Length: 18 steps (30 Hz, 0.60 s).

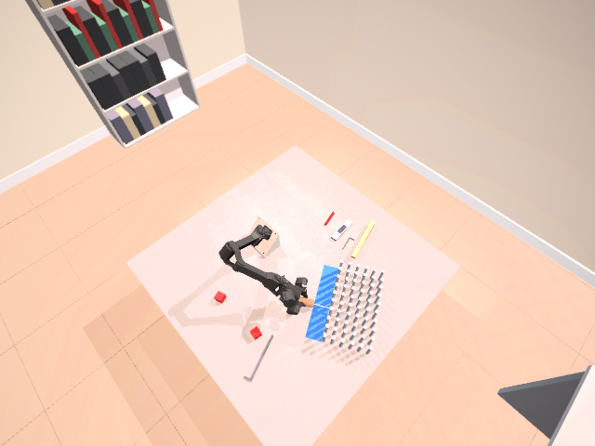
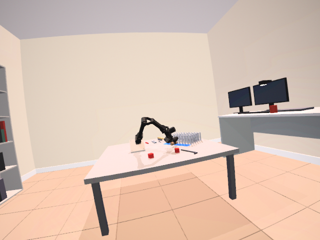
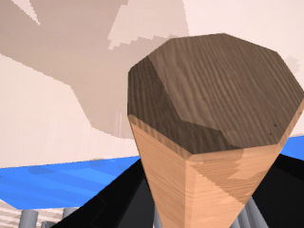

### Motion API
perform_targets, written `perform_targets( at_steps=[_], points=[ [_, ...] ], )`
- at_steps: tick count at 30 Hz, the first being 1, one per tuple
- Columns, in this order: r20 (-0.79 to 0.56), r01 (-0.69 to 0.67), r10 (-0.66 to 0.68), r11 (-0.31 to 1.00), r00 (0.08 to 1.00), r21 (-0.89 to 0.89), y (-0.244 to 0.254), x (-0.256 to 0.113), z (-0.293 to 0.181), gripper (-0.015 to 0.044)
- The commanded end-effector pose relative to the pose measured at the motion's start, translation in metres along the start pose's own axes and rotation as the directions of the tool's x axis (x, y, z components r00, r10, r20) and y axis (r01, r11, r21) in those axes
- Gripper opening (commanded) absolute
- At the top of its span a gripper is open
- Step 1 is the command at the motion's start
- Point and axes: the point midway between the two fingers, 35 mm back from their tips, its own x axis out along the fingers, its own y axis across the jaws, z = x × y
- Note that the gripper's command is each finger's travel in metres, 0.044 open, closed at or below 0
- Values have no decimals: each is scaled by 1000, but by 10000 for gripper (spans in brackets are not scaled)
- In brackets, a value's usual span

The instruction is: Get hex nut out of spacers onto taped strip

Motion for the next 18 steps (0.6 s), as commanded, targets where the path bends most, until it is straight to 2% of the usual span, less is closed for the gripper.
perform_targets(
  at_steps=[1,18],
  points=[
    [-9,-12,12,1000,1000,4,4,0,-6,0],
    [-9,-11,11,1000,1000,4,4,6,-16,0]
  ],
)
